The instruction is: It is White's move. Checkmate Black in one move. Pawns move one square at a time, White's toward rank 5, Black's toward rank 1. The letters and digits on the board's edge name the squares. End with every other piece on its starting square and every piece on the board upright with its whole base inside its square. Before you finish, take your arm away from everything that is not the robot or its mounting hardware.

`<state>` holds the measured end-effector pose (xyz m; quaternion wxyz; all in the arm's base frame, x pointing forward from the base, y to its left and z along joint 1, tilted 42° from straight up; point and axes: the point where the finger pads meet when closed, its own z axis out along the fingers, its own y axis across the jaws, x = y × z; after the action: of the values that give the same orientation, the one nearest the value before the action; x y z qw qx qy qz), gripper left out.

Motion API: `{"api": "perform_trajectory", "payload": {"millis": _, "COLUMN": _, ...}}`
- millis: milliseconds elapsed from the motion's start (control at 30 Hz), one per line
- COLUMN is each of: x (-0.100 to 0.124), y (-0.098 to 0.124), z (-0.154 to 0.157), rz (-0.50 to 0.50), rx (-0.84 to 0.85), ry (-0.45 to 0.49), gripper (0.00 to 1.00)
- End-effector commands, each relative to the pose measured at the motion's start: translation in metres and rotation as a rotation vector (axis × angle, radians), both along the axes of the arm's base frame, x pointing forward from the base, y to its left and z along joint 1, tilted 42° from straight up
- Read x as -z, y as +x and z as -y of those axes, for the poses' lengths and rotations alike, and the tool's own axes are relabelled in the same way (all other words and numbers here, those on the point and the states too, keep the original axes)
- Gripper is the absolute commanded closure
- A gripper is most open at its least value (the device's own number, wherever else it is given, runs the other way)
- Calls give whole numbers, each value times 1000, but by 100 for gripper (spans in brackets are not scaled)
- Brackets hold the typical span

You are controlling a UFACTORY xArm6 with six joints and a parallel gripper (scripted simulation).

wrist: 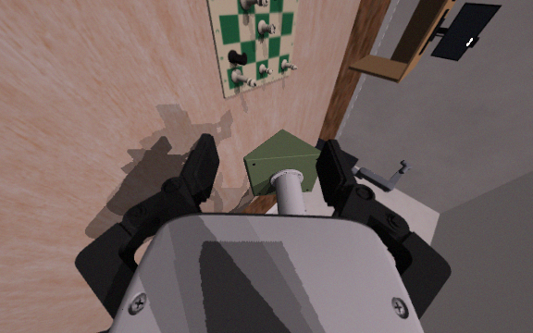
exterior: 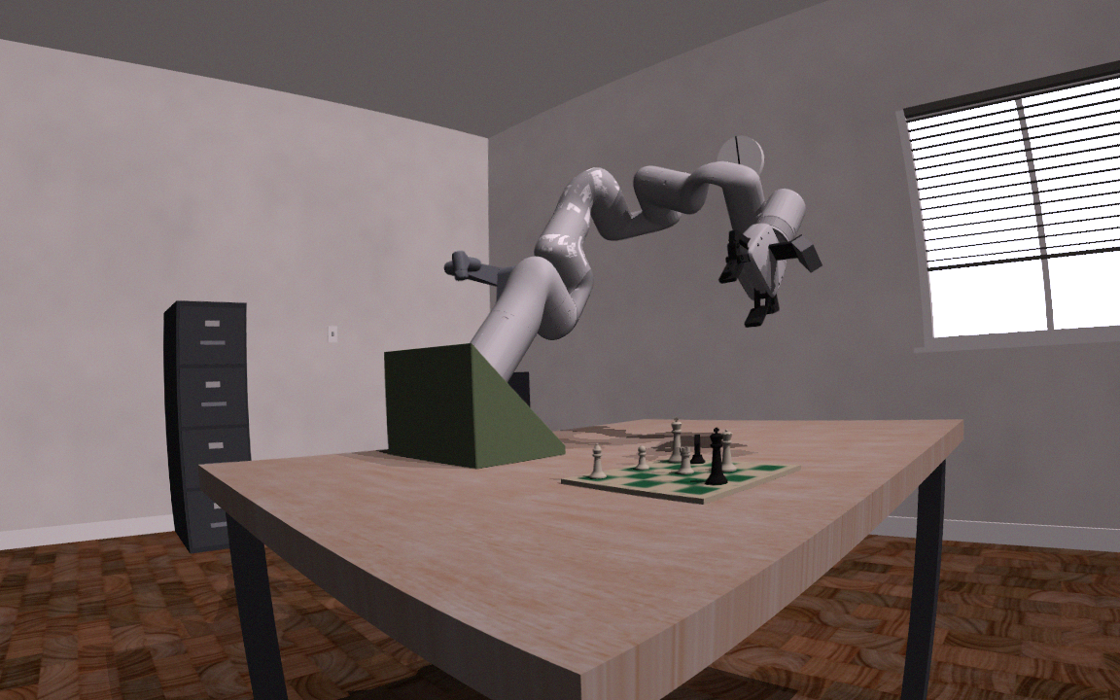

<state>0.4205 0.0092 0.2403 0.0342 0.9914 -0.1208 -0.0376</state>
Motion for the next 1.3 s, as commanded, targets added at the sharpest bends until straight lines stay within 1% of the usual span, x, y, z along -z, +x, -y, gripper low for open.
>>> {"api": "perform_trajectory", "payload": {"millis": 0, "x": 0, "y": 7, "z": -2, "rz": -29, "rx": 80, "ry": -36, "gripper": 0}}
{"api": "perform_trajectory", "payload": {"millis": 67, "x": 6, "y": 18, "z": -7, "rz": -59, "rx": 210, "ry": -95, "gripper": 0}}
{"api": "perform_trajectory", "payload": {"millis": 100, "x": 6, "y": 18, "z": -7, "rz": -59, "rx": 210, "ry": -95, "gripper": 0}}
{"api": "perform_trajectory", "payload": {"millis": 133, "x": 9, "y": 23, "z": -10, "rz": -70, "rx": 276, "ry": -128, "gripper": 0}}
{"api": "perform_trajectory", "payload": {"millis": 167, "x": 9, "y": 23, "z": -10, "rz": -70, "rx": 276, "ry": -128, "gripper": 0}}
{"api": "perform_trajectory", "payload": {"millis": 200, "x": 12, "y": 29, "z": -13, "rz": -79, "rx": 341, "ry": -162, "gripper": 0}}
{"api": "perform_trajectory", "payload": {"millis": 233, "x": 12, "y": 29, "z": -13, "rz": -79, "rx": 341, "ry": -162, "gripper": 0}}
{"api": "perform_trajectory", "payload": {"millis": 267, "x": 16, "y": 34, "z": -15, "rz": -85, "rx": 406, "ry": -198, "gripper": 0}}
{"api": "perform_trajectory", "payload": {"millis": 300, "x": 16, "y": 34, "z": -15, "rz": -85, "rx": 406, "ry": -198, "gripper": 0}}
{"api": "perform_trajectory", "payload": {"millis": 333, "x": 20, "y": 39, "z": -18, "rz": -88, "rx": 470, "ry": -235, "gripper": 0}}
{"api": "perform_trajectory", "payload": {"millis": 367, "x": 20, "y": 39, "z": -18, "rz": -88, "rx": 470, "ry": -235, "gripper": 0}}
{"api": "perform_trajectory", "payload": {"millis": 400, "x": 24, "y": 43, "z": -21, "rz": -89, "rx": 534, "ry": -272, "gripper": 0}}
{"api": "perform_trajectory", "payload": {"millis": 433, "x": 24, "y": 43, "z": -21, "rz": -89, "rx": 534, "ry": -272, "gripper": 0}}
{"api": "perform_trajectory", "payload": {"millis": 467, "x": 28, "y": 48, "z": -24, "rz": -86, "rx": 596, "ry": -311, "gripper": 0}}
{"api": "perform_trajectory", "payload": {"millis": 567, "x": 28, "y": 48, "z": -24, "rz": -86, "rx": 596, "ry": -311, "gripper": 0}}
{"api": "perform_trajectory", "payload": {"millis": 633, "x": 37, "y": 56, "z": -30, "rz": -74, "rx": 718, "ry": -389, "gripper": 0}}
{"api": "perform_trajectory", "payload": {"millis": 667, "x": 37, "y": 56, "z": -30, "rz": -74, "rx": 718, "ry": -389, "gripper": 0}}
{"api": "perform_trajectory", "payload": {"millis": 700, "x": 41, "y": 60, "z": -33, "rz": -64, "rx": 777, "ry": -428, "gripper": 0}}
{"api": "perform_trajectory", "payload": {"millis": 733, "x": 41, "y": 60, "z": -33, "rz": -64, "rx": 777, "ry": -428, "gripper": 0}}
{"api": "perform_trajectory", "payload": {"millis": 767, "x": 46, "y": 64, "z": -36, "rz": -51, "rx": 835, "ry": -467, "gripper": 0}}
{"api": "perform_trajectory", "payload": {"millis": 800, "x": 46, "y": 64, "z": -36, "rz": -51, "rx": 835, "ry": -467, "gripper": 0}}
{"api": "perform_trajectory", "payload": {"millis": 867, "x": 55, "y": 71, "z": -42, "rz": -19, "rx": 946, "ry": -542, "gripper": 0}}
{"api": "perform_trajectory", "payload": {"millis": 900, "x": 55, "y": 71, "z": -42, "rz": -19, "rx": 946, "ry": -542, "gripper": 0}}
{"api": "perform_trajectory", "payload": {"millis": 933, "x": 60, "y": 73, "z": -45, "rz": 0, "rx": 999, "ry": -578, "gripper": 0}}
{"api": "perform_trajectory", "payload": {"millis": 967, "x": 60, "y": 73, "z": -45, "rz": 0, "rx": 999, "ry": -578, "gripper": 0}}
{"api": "perform_trajectory", "payload": {"millis": 1033, "x": 69, "y": 78, "z": -50, "rz": 43, "rx": 1098, "ry": -646, "gripper": 0}}
{"api": "perform_trajectory", "payload": {"millis": 1133, "x": 69, "y": 78, "z": -50, "rz": 43, "rx": 1098, "ry": -646, "gripper": 0}}
{"api": "perform_trajectory", "payload": {"millis": 1233, "x": 81, "y": 84, "z": -58, "rz": 117, "rx": 1233, "ry": -736, "gripper": 0}}
{"api": "perform_trajectory", "payload": {"millis": 1267, "x": 81, "y": 84, "z": -58, "rz": 117, "rx": 1233, "ry": -736, "gripper": 0}}
